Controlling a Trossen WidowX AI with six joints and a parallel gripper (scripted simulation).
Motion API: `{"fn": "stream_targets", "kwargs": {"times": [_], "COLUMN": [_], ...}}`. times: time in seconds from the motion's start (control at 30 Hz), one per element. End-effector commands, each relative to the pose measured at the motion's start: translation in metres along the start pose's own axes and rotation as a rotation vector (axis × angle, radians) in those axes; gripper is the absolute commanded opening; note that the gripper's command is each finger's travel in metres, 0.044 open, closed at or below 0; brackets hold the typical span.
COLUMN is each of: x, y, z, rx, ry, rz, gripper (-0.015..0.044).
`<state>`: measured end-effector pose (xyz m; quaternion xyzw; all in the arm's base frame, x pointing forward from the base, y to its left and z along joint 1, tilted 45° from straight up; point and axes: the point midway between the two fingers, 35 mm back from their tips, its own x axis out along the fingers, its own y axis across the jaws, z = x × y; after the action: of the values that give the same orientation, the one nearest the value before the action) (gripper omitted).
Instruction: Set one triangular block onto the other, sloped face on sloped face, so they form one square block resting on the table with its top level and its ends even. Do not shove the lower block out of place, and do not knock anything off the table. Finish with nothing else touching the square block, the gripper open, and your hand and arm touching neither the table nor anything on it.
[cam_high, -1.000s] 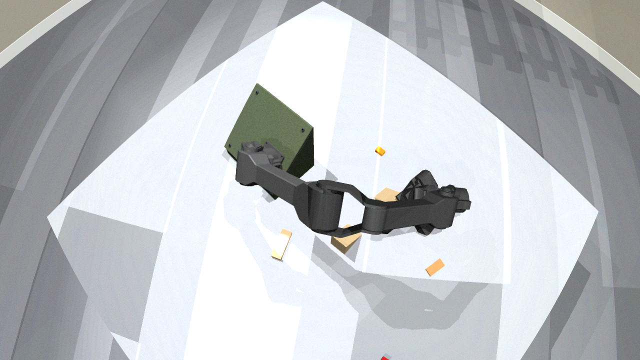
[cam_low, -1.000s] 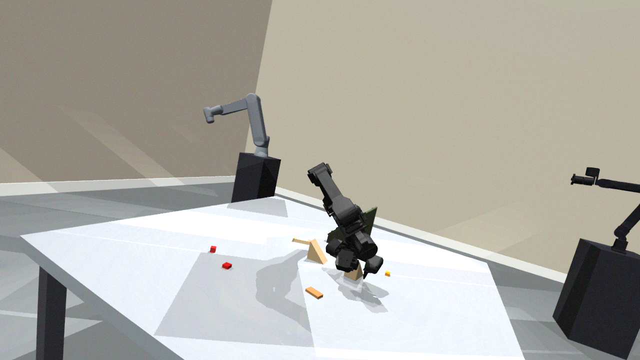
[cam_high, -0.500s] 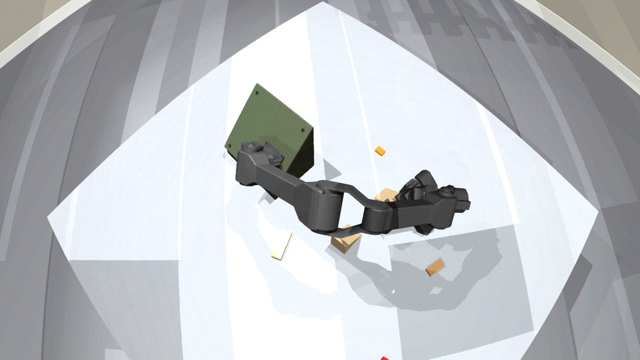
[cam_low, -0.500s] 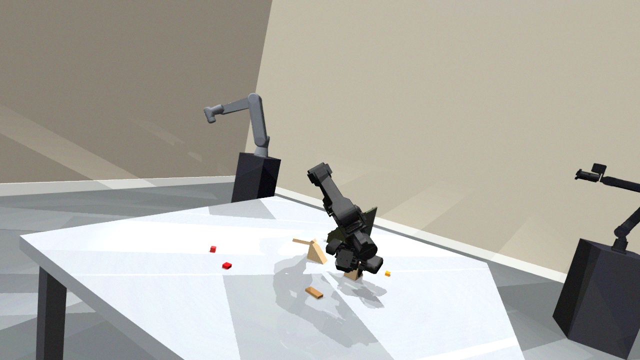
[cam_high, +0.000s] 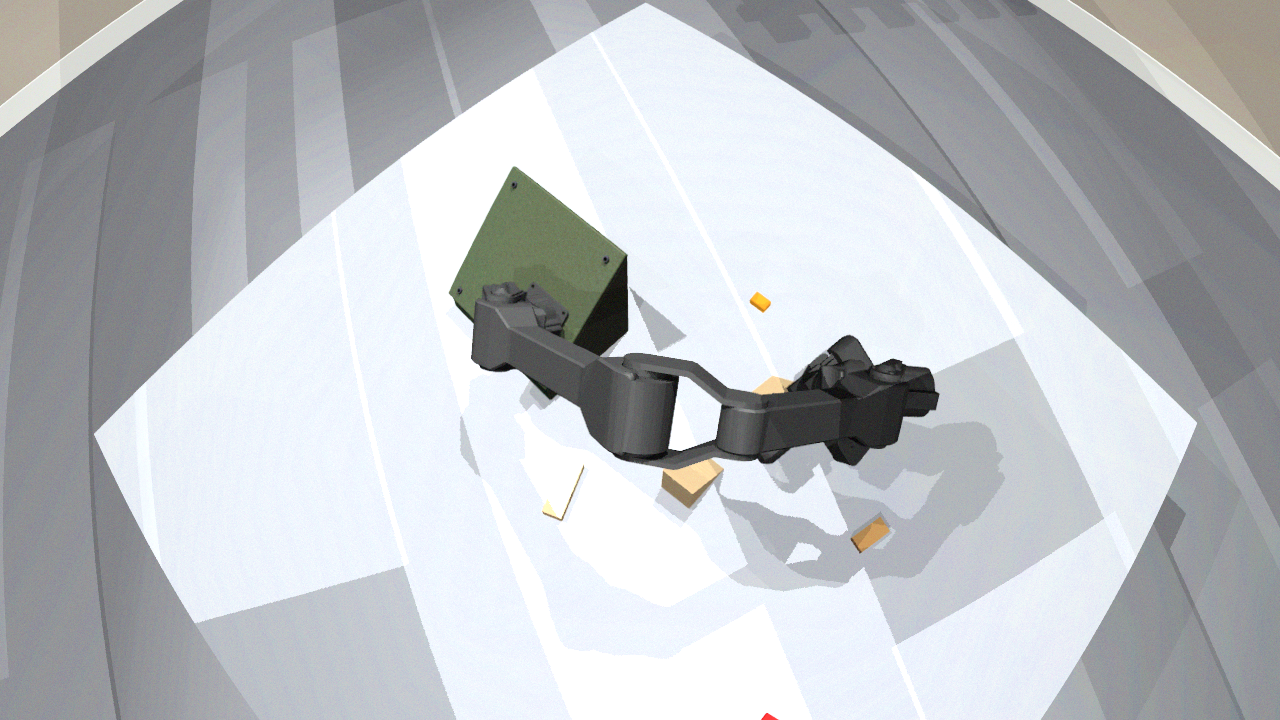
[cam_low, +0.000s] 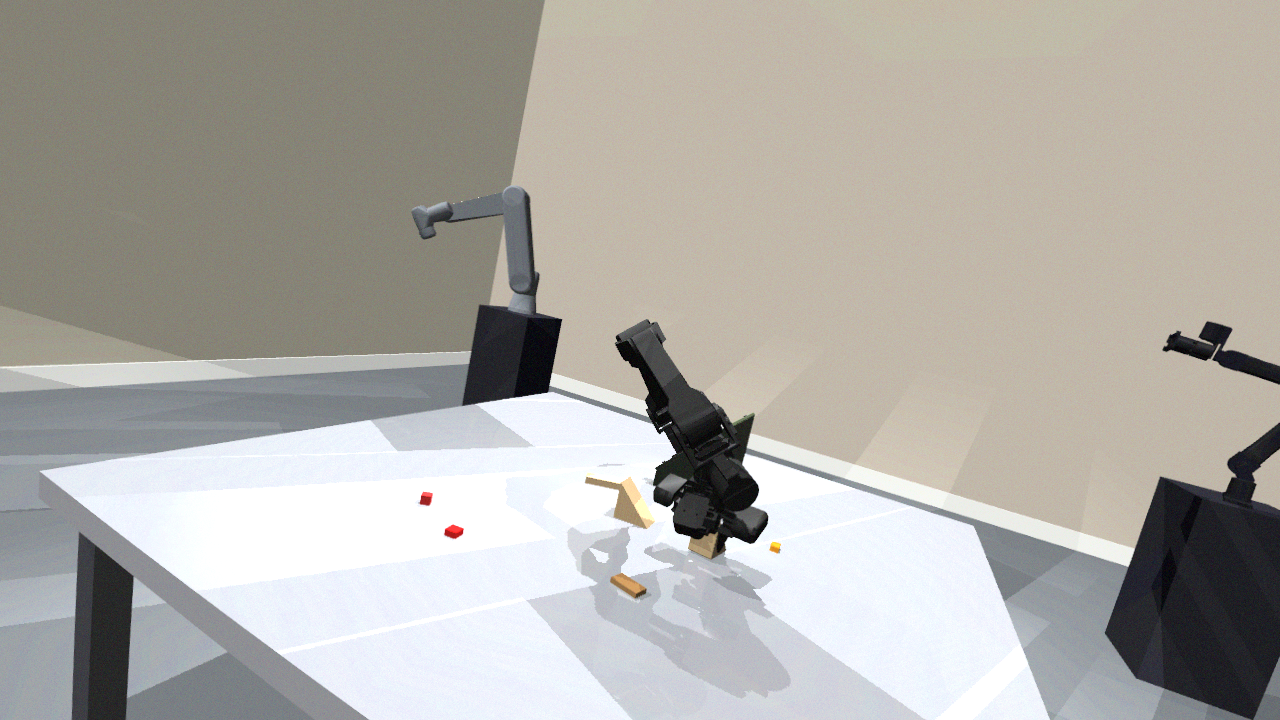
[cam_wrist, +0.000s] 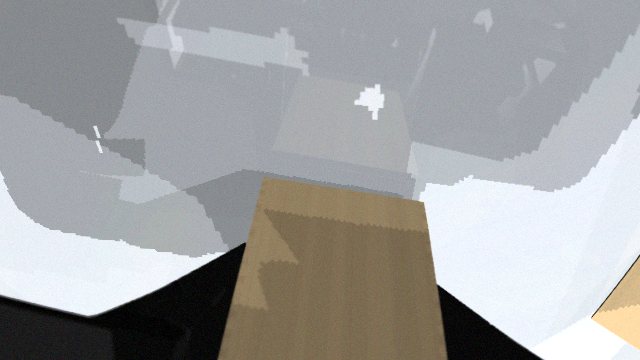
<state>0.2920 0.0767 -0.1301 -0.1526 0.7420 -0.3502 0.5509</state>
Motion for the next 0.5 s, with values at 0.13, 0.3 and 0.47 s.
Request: {"fn": "stream_targets", "kwargs": {"times": [0.13,0.3,0.47], "x": [-0.005,-0.007,-0.008], "y": [0.000,0.001,0.001], "z": [-0.016,-0.025,-0.034], "rx": [-0.007,-0.007,-0.008], "ry": [-0.204,-0.330,-0.458], "rz": [-0.006,-0.004,-0.001], "gripper": [0.0000,0.0000,0.0000]}}
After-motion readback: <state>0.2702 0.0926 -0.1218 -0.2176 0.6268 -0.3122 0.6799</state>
